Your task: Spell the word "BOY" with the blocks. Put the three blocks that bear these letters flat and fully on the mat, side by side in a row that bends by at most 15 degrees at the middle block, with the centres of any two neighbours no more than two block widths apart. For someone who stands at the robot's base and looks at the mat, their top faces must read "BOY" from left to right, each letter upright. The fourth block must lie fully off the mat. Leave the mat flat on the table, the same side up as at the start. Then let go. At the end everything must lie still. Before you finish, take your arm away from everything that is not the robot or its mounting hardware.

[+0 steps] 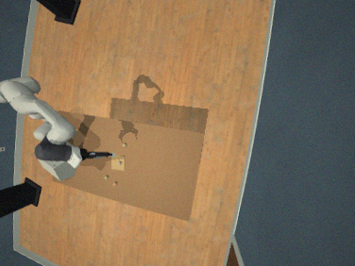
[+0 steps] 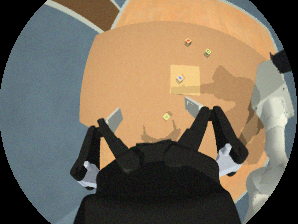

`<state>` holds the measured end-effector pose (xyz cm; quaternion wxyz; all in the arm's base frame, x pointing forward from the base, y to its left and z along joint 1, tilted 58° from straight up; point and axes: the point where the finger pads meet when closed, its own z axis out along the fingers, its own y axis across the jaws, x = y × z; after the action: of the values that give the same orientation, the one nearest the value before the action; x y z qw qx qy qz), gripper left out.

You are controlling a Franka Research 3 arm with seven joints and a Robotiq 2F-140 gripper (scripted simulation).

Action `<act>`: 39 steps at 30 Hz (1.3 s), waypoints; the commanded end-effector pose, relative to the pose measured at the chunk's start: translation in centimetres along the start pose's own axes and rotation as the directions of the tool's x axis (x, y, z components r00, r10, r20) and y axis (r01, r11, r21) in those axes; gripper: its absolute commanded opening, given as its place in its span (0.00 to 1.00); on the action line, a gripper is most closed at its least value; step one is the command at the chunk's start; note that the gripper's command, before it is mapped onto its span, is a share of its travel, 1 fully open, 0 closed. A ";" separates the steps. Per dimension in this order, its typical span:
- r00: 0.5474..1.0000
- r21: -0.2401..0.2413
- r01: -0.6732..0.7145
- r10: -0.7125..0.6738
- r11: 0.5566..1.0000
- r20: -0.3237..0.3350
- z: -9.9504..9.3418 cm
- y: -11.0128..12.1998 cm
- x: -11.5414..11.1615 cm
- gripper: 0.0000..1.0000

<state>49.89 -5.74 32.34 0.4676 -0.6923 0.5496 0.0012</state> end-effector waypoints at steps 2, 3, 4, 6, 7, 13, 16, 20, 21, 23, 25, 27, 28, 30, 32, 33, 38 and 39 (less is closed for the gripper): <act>0.990 -0.005 -0.139 0.139 0.990 0.000 0.0 0.0 0.0 1.00; 0.990 -0.005 -0.139 0.139 0.990 0.000 0.0 0.0 0.0 1.00; 0.985 -0.008 -0.175 0.175 0.984 -0.004 0.0 0.1 0.1 1.00; 0.979 -0.011 -0.203 0.203 0.979 -0.007 0.0 0.1 0.1 1.00; 0.976 -0.012 -0.217 0.217 0.976 -0.009 0.0 0.1 0.2 1.00; 0.955 -0.018 -0.297 0.297 0.955 -0.019 0.0 0.3 0.4 1.00; 0.941 -0.021 -0.337 0.337 0.941 -0.024 0.1 0.4 0.5 1.00; 0.931 -0.023 -0.364 0.363 0.931 -0.028 0.1 0.5 0.6 1.00; 0.917 -0.025 -0.398 0.398 0.917 -0.032 0.1 0.5 0.7 1.00; 0.906 -0.026 -0.424 0.423 0.905 -0.036 0.1 0.6 0.8 1.00; 0.893 -0.027 -0.449 0.448 0.893 -0.039 0.1 0.7 0.8 1.00; 0.880 -0.028 -0.475 0.473 0.880 -0.043 0.2 0.7 0.9 1.00; 0.873 -0.029 -0.487 0.486 0.873 -0.045 0.2 0.8 1.0 1.00; 0.859 -0.029 -0.512 0.510 0.859 -0.048 0.2 0.9 1.0 1.00; 0.844 -0.030 -0.535 0.533 0.844 -0.052 0.2 0.9 1.1 1.00; 0.837 -0.030 -0.546 0.545 0.837 -0.054 0.3 1.0 1.1 1.00; 0.798 -0.031 -0.601 0.599 0.798 -0.062 0.4 1.1 1.3 1.00; 0.789 -0.032 -0.613 0.611 0.789 -0.064 0.4 1.2 1.4 1.00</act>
<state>49.69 -6.57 30.75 0.4199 -0.5339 0.7238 0.1210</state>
